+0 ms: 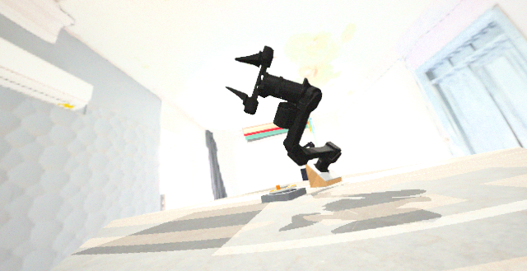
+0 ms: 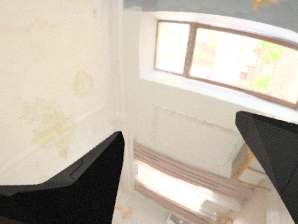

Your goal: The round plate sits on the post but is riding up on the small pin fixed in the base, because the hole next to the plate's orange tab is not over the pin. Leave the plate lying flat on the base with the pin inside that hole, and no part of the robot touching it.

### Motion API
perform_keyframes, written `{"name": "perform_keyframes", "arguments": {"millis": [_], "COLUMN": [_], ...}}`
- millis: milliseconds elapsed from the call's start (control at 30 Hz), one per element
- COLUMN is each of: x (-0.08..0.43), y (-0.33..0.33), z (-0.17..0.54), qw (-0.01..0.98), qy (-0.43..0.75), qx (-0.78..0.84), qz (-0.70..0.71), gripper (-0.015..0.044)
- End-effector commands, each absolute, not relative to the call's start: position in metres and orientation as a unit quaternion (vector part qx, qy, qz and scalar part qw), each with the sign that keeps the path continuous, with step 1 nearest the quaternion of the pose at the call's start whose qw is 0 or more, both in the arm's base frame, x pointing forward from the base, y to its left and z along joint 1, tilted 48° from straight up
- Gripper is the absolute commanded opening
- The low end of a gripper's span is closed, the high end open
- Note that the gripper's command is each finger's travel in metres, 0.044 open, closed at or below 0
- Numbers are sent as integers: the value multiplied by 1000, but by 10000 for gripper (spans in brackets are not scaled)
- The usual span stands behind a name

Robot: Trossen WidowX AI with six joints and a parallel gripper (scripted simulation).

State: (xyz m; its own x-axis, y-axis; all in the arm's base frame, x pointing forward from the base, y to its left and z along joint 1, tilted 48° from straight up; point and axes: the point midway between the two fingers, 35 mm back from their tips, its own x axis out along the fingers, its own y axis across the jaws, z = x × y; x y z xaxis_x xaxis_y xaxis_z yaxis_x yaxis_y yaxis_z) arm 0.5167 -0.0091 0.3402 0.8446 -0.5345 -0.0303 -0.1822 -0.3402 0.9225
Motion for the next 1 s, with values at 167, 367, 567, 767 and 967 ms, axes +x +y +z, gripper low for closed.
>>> {"name": "perform_keyframes", "arguments": {"millis": [167,367,567,767,967], "x": [474,404,328,207,123], "y": [43,92,111,84,27], "z": [428,514,579,650,679], "qw": [442,369,274,72,-90], "qy": [-239,-218,-198,-163,-126], "qx": [864,895,910,906,870], "qz": [-27,118,241,384,468], "gripper": [242,85,0,0,0]}}
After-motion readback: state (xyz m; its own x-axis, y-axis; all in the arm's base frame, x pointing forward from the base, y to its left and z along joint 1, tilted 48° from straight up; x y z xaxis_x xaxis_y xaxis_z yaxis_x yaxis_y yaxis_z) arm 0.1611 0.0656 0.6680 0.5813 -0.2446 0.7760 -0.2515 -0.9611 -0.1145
